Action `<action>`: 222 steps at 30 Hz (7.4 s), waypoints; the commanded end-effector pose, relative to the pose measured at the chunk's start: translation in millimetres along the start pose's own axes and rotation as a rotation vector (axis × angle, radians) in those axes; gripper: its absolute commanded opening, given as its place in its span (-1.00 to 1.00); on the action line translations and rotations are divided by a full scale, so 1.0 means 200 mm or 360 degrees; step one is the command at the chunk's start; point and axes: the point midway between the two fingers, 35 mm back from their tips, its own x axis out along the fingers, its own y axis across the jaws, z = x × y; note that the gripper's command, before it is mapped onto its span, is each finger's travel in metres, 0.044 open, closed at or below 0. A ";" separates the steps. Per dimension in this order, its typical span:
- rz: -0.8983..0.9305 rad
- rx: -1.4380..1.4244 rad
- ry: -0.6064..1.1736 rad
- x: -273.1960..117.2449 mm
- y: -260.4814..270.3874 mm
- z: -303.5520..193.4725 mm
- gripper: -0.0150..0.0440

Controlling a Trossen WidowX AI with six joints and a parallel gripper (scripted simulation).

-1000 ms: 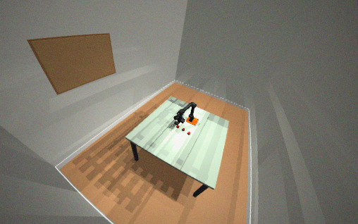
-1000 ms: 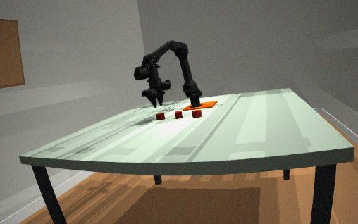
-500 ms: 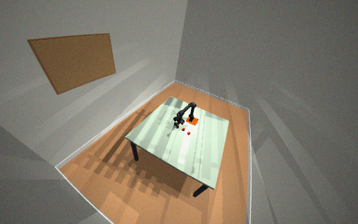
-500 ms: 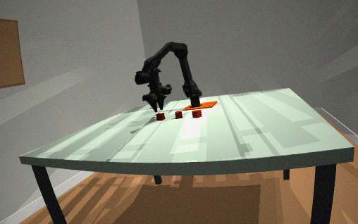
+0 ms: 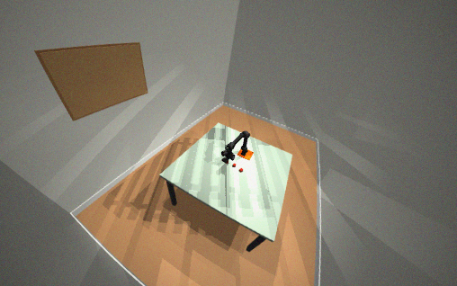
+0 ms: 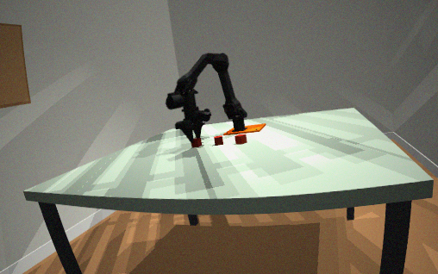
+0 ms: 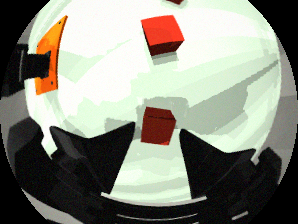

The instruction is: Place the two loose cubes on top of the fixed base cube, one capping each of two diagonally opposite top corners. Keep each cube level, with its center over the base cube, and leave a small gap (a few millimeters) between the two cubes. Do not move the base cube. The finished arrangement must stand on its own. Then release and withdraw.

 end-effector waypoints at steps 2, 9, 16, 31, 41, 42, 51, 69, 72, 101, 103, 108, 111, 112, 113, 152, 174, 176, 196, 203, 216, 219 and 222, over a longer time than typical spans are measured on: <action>0.0006 -0.0008 -0.0009 0.04 0.01 0.01 0.41; 0.0006 -0.0008 -0.0009 0.04 0.01 0.01 -0.14; 0.0005 -0.0008 -0.0009 -0.02 0.00 0.00 -0.14; 0.0005 -0.0008 -0.0009 -0.25 -0.02 -0.01 -0.14; 0.0005 -0.0008 -0.0009 -0.41 -0.01 0.00 -0.14; 0.0005 -0.0008 -0.0009 -0.43 -0.01 0.00 -0.14; 0.0005 -0.0001 -0.0009 -0.51 0.00 0.00 -0.14; 0.0007 0.0777 -0.0013 -0.47 -0.05 0.17 -0.14; 0.0008 0.0912 -0.0014 -0.47 -0.06 0.20 -0.14; 0.0019 0.2215 -0.0019 -0.40 -0.10 0.48 -0.14; 0.0020 0.2305 -0.0019 -0.40 -0.10 0.50 -0.14; 0.0023 0.2529 -0.0019 -0.39 -0.10 0.56 -0.14; 0.0025 0.2664 -0.0019 -0.38 -0.10 0.59 -0.14; 0.0025 0.2709 -0.0019 -0.38 -0.10 0.60 -0.14; 0.0026 0.2754 -0.0019 -0.37 -0.10 0.61 -0.14; 0.0053 0.4303 -0.0006 -0.30 -0.04 0.95 -0.14; 0.0054 0.4321 -0.0006 -0.20 -0.04 0.96 -0.14; 0.0054 0.4325 -0.0006 -0.18 -0.03 0.96 -0.14; 0.0054 0.4311 -0.0006 -0.16 -0.03 0.96 -0.14; 0.0054 0.4311 -0.0006 -0.16 -0.03 0.96 -0.14; 0.0054 0.4317 -0.0004 -0.19 -0.03 0.96 0.20; 0.0054 0.4319 -0.0004 -0.21 -0.03 0.96 0.20; 0.0054 0.4319 -0.0004 -0.23 -0.03 0.96 0.20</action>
